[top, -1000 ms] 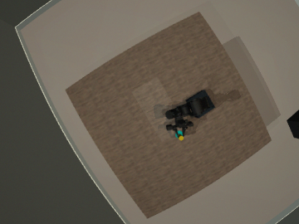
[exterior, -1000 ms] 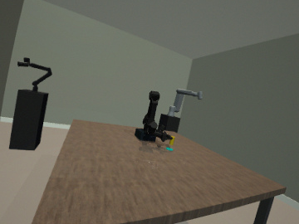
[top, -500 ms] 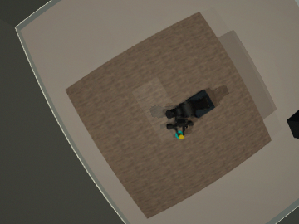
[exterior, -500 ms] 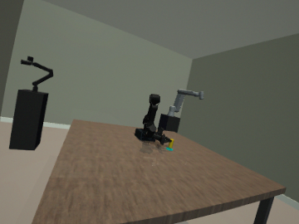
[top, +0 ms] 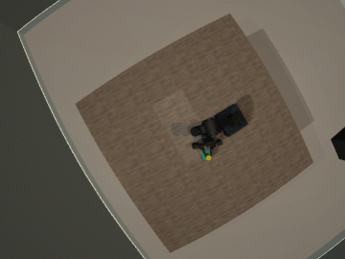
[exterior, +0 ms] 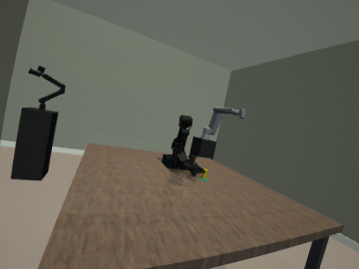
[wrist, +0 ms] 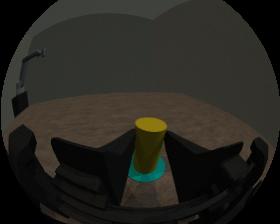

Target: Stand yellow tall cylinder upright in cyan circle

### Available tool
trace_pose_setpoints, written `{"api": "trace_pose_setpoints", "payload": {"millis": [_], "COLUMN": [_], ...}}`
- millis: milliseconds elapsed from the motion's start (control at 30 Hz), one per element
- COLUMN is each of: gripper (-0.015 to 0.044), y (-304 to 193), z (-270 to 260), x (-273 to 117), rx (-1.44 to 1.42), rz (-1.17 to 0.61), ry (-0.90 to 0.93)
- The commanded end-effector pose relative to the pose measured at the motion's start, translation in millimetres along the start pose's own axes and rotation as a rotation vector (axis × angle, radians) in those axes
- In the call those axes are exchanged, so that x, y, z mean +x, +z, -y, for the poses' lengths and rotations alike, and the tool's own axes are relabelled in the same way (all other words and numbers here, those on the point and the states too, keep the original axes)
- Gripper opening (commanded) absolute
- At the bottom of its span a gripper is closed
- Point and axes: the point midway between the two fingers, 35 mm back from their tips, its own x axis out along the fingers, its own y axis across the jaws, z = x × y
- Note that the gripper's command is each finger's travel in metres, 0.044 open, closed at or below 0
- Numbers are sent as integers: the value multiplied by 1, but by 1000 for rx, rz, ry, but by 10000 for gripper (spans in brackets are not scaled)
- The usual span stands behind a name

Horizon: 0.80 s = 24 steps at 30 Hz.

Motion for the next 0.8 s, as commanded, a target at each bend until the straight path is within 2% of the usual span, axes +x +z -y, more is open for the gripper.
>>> {"api": "trace_pose_setpoints", "payload": {"millis": [0, 333, 767], "gripper": [131, 394, 400], "y": [0, 0, 22], "z": [0, 0, 5], "x": [0, 0, -1], "rx": [-5, -5, 6], "rz": [6, 6, 3], "ry": [4, 4, 5]}}
